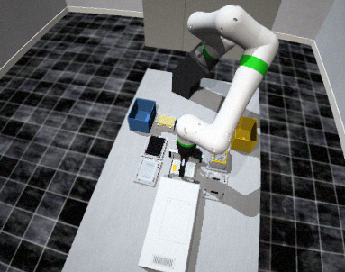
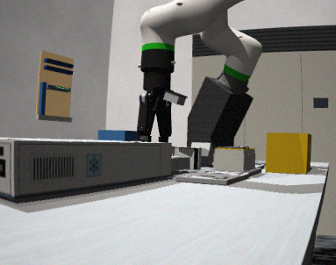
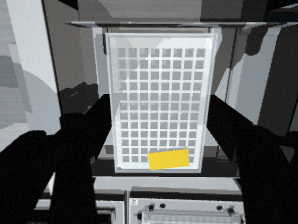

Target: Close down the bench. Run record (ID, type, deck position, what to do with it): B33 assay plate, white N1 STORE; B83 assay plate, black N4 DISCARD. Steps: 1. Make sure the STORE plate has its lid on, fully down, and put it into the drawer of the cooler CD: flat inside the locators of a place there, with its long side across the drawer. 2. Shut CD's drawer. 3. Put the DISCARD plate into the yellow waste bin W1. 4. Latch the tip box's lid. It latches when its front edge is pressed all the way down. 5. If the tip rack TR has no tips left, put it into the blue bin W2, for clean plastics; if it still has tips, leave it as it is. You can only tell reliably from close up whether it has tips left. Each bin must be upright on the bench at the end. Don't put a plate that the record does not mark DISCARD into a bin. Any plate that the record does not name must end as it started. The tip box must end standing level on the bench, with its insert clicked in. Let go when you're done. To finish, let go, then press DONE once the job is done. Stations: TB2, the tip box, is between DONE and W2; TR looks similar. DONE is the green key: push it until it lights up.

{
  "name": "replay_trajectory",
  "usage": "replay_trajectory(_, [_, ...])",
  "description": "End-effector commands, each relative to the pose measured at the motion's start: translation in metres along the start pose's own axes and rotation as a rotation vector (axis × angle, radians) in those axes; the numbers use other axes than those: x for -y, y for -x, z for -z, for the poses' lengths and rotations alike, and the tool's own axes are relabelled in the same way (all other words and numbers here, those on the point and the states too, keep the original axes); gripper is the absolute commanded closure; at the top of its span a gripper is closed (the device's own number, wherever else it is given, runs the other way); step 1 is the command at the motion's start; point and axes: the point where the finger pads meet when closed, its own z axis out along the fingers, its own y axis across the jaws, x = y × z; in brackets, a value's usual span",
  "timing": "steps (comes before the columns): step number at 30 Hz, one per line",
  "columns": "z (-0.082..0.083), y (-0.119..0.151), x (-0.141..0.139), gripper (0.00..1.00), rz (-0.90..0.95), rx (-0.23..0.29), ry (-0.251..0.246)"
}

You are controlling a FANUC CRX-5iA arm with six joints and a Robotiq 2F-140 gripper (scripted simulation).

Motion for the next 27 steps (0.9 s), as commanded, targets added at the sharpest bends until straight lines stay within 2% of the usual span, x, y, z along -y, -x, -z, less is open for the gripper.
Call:
replay_trajectory(1, [0.0012, 0.0002, -0.0010, 0.90, 0.000, 0.001, 0.002])
replay_trajectory(27, [-0.0015, 0.0002, -0.0010, 0.90, 0.000, 0.001, 0.002])
